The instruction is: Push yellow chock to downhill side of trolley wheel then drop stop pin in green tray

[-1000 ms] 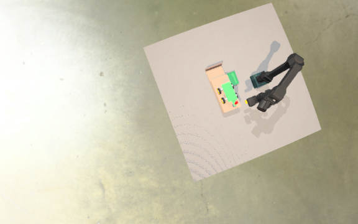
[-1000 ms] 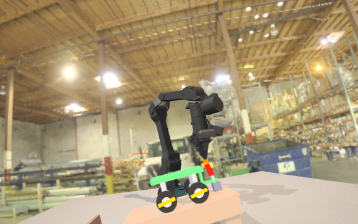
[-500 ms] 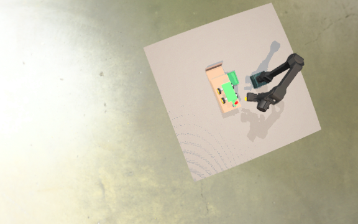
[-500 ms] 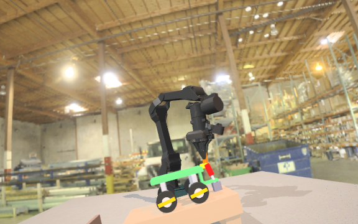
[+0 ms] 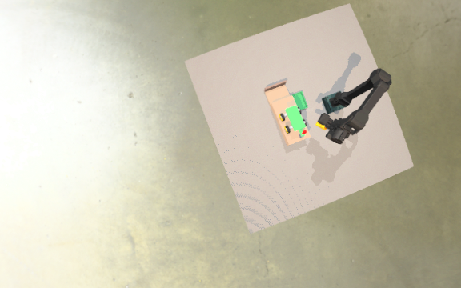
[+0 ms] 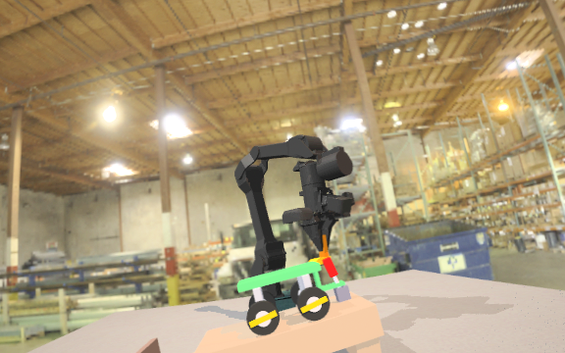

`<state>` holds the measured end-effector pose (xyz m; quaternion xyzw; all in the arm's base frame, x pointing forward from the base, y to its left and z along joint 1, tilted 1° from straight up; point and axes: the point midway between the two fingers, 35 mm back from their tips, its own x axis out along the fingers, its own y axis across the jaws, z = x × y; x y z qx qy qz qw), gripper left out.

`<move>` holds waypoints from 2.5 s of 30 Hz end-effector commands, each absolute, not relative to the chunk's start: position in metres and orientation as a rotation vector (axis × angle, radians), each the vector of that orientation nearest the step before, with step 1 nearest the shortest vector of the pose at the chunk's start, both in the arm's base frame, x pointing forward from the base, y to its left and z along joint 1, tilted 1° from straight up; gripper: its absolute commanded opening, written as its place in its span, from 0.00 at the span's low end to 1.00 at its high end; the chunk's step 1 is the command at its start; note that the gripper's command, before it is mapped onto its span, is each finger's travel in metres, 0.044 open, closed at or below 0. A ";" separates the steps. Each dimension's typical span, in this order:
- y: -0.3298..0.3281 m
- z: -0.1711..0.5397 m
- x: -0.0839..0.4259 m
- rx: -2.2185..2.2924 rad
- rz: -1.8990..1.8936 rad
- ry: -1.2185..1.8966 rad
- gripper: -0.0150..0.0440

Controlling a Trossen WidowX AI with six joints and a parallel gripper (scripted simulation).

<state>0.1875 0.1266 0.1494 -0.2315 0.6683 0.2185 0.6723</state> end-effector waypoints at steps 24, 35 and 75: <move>0.127 0.150 0.187 0.190 -0.208 1.551 0.25; 0.127 0.150 0.187 0.472 -0.486 1.504 0.25; 0.122 0.149 0.188 1.228 -1.228 1.177 0.25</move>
